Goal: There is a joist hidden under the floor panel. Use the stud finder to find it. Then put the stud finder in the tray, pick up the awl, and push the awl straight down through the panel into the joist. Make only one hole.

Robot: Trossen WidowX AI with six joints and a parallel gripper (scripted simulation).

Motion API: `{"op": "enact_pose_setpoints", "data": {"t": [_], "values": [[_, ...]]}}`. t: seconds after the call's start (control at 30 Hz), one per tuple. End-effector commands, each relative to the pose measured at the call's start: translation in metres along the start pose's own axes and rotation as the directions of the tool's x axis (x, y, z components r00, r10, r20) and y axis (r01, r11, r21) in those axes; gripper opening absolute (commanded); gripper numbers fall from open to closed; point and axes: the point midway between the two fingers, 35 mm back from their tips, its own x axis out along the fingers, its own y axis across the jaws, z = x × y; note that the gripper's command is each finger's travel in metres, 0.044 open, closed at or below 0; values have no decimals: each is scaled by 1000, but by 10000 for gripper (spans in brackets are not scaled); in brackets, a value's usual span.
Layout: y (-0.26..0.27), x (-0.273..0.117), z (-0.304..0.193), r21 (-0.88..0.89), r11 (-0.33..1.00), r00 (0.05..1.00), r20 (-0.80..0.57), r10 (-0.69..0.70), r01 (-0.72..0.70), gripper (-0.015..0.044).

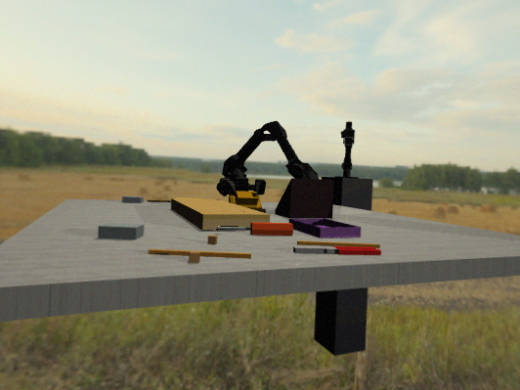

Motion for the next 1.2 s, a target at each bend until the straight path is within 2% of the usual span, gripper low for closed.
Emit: {"op": "enact_pose_setpoints", "data": {"t": [0.0,1.17], "values": [[0,-2,5,8,1000,1000,15,0,0,378],[0,-1,1,1,1000,1000,0,0,0,378]]}}
